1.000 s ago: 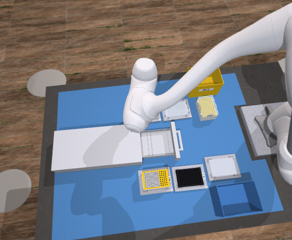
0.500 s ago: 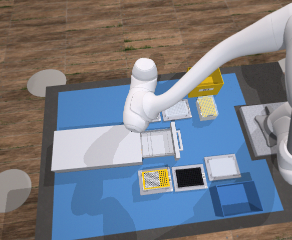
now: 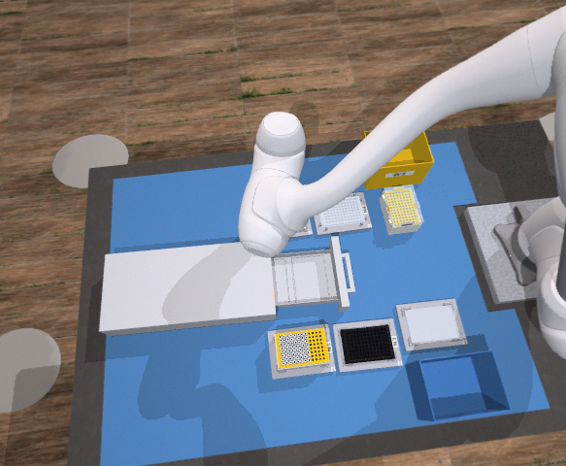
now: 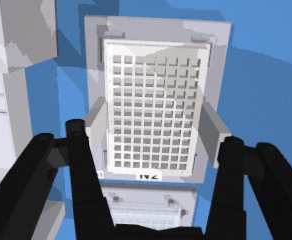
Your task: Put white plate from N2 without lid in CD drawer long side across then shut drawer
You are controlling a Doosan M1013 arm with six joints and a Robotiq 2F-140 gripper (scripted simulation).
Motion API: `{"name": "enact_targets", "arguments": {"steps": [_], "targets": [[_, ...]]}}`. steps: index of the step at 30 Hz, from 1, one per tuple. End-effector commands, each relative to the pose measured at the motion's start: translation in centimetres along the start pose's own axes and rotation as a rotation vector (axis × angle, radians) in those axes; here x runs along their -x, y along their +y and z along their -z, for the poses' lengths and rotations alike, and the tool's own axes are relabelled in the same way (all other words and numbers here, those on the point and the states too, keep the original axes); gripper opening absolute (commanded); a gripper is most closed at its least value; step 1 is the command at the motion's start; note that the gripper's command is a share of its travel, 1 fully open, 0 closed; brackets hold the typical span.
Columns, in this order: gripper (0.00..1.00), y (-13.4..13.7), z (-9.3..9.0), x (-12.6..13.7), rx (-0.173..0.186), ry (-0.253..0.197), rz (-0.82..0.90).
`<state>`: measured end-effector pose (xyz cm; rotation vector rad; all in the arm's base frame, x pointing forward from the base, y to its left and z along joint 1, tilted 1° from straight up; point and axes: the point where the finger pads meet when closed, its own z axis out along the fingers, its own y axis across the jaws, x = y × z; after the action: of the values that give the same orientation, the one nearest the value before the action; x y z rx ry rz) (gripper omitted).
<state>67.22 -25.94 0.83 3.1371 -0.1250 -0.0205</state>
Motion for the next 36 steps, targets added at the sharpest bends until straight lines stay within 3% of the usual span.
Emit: {"name": "enact_targets", "arguments": {"steps": [1, 21, 36], "targets": [[0.00, 0.0, 0.1, 0.0, 0.000, 0.000, 0.000], [0.00, 0.0, 0.7, 0.0, 0.000, 0.000, 0.000], [0.00, 0.0, 2.4, 0.0, 0.000, 0.000, 0.000]]}}
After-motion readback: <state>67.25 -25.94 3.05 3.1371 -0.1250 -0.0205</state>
